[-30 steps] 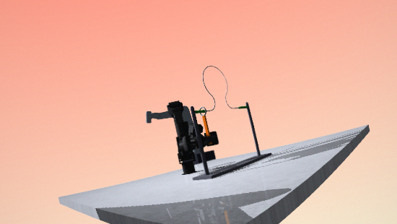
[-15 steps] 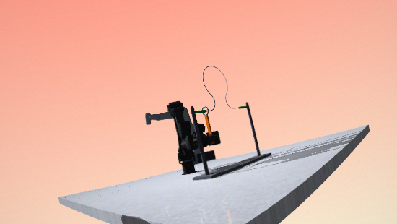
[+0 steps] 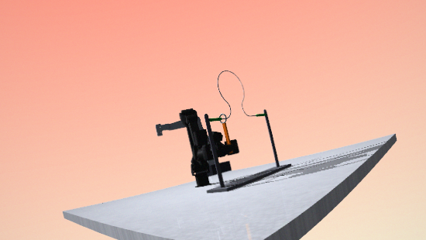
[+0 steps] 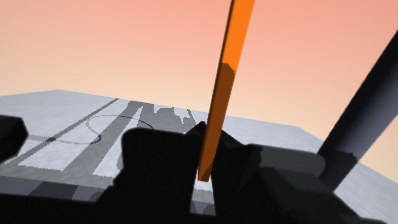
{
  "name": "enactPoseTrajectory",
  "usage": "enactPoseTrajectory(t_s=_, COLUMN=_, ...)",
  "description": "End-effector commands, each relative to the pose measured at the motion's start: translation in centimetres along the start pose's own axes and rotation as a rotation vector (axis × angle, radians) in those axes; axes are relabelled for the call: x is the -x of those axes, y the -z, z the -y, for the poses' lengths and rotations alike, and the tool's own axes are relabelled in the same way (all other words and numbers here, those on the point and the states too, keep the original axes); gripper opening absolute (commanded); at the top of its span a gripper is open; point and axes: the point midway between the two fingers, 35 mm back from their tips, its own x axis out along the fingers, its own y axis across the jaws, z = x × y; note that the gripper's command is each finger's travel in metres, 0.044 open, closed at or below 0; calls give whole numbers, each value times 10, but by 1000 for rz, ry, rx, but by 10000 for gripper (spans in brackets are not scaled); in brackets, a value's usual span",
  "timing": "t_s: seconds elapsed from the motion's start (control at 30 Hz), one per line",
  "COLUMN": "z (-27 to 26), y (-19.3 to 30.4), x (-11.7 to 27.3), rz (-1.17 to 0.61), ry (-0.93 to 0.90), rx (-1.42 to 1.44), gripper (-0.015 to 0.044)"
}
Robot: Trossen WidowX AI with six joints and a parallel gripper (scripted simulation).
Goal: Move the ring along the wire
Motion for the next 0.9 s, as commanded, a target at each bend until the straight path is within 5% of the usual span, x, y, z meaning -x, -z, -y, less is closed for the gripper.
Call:
enactPoseTrajectory(t_s=0.0, z=-5, y=1, x=1, rz=-2, ry=3, rx=-18, gripper=-150)
enactPoseTrajectory(t_s=0.87, z=-65, y=-7, x=-1, rz=4, ry=-2, rx=-317, gripper=-150)
